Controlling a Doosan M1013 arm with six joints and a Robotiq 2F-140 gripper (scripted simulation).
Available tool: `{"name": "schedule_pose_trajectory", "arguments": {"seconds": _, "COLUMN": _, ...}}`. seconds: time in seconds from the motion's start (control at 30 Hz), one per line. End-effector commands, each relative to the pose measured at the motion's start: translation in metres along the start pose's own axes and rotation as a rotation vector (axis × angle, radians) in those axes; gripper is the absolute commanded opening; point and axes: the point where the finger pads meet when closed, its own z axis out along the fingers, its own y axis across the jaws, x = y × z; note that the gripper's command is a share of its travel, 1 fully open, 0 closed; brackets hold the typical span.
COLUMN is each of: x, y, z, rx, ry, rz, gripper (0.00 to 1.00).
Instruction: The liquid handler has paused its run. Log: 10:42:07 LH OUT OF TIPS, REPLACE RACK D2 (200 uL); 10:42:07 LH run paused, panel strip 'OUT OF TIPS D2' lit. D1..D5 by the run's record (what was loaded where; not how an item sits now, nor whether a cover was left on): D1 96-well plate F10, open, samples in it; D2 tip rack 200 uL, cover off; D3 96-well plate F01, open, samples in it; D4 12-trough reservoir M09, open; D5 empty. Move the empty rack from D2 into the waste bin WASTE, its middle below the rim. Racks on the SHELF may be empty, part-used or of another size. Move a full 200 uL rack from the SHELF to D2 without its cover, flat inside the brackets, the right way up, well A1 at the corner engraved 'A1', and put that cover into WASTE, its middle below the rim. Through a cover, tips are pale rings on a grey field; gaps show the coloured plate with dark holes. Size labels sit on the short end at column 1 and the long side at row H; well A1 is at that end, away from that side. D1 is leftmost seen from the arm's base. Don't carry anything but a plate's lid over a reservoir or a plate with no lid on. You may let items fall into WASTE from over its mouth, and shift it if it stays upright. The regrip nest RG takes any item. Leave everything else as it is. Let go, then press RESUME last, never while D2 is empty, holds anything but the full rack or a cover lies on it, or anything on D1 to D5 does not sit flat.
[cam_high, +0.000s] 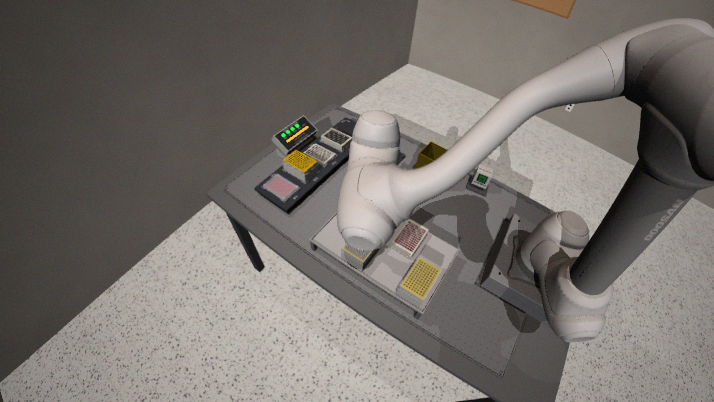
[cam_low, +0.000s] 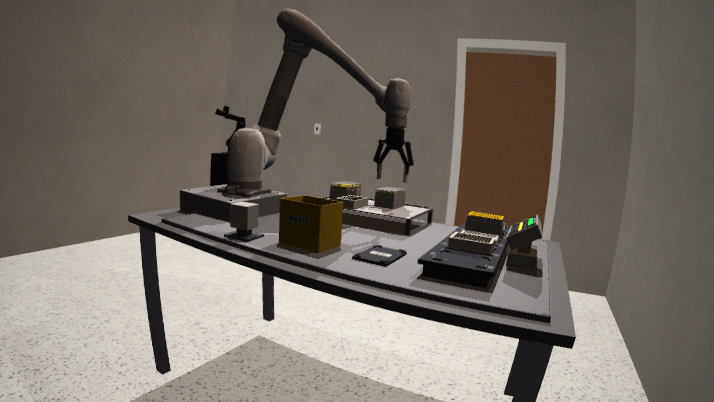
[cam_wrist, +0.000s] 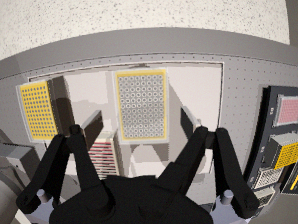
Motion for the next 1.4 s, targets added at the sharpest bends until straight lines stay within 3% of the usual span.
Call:
{"name": "schedule_pose_trajectory", "arguments": {"seconds": 0.0, "x": 0.0, "y": 0.0, "z": 0.0, "rx": 0.0, "ry": 0.0, "rz": 0.0, "gripper": 0.77}}
{"name": "schedule_pose_trajectory", "arguments": {"seconds": 0.4, "x": 0.0, "y": 0.0, "z": 0.0, "rx": 0.0, "ry": 0.0, "rz": 0.0, "gripper": 0.77}}
{"name": "schedule_pose_trajectory", "arguments": {"seconds": 1.37, "x": 0.0, "y": 0.0, "z": -0.083, "rx": 0.0, "ry": 0.0, "rz": 0.0, "gripper": 0.77}}
